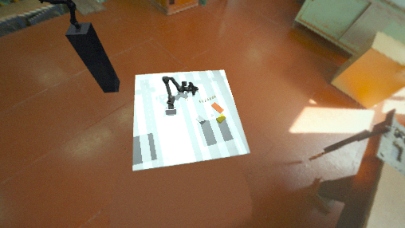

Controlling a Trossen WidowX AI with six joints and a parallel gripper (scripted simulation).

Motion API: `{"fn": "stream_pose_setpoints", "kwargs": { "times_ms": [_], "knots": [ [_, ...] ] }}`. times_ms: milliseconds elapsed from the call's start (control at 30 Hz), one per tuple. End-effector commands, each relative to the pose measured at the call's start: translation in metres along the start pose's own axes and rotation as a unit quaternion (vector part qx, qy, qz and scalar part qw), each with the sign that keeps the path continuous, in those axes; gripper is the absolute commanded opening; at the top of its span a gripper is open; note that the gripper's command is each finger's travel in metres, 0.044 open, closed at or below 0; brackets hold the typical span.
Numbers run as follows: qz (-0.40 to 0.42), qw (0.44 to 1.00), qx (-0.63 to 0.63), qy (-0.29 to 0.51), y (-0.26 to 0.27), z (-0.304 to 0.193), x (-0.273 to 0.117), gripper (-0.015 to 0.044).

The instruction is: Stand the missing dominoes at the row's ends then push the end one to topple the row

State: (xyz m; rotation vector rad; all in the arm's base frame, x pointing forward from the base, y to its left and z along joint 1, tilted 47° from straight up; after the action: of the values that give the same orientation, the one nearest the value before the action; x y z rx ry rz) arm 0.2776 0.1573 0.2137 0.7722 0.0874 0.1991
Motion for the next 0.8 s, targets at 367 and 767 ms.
{"fn": "stream_pose_setpoints", "kwargs": {
  "times_ms": [367, 767],
  "knots": [
    [0.025, 0.995, 0.075, -0.068, -0.004, 0.006, -0.031, 0.0107],
    [0.025, 0.995, 0.075, -0.068, -0.004, 0.006, -0.031, 0.0107]
  ]
}}
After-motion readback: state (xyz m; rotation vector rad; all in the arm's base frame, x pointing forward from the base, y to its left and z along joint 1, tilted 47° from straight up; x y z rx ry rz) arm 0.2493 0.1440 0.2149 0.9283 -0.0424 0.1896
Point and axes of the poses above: the point midway between the two fingers, 35 mm back from their tips, its own x axis out along the fingers, its own y axis across the jaws, z = x × y, the point moved 6 cm from there along -x, back along the fingers, and after that the axes turned 6 degrees about x, right-handed, at the moved point
